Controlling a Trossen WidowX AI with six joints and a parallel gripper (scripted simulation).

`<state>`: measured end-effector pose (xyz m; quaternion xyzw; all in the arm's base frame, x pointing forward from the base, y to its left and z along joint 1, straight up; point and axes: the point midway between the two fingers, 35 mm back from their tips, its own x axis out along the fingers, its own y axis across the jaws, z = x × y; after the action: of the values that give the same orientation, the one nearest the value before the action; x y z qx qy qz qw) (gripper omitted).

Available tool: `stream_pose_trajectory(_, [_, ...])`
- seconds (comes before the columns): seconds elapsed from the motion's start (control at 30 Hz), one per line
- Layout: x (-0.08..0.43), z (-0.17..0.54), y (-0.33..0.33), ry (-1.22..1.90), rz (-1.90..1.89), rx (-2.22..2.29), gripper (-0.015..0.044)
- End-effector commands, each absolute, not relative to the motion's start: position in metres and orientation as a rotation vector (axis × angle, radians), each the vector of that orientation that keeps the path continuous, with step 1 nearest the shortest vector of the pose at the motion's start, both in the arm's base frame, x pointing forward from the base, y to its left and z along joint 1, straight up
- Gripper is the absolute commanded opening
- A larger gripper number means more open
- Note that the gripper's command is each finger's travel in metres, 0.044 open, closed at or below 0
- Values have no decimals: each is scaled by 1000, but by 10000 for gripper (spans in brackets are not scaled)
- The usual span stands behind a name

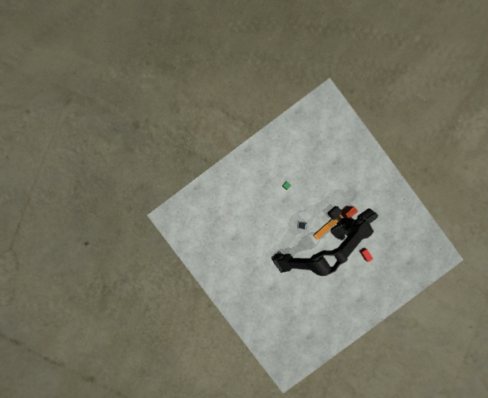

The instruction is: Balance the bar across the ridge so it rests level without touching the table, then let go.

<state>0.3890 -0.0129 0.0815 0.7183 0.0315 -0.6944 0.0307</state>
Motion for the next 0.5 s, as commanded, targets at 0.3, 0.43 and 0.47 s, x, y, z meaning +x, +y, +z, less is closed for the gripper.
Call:
stream_pose_trajectory(0.3, [389,64,-14,87,-2140,2215,315])
stream_pose_trajectory(0.43, [389,58,-14,87,-2140,2215,315])
stream_pose_trajectory(0.47, [389,56,-14,87,-2140,2215,315])
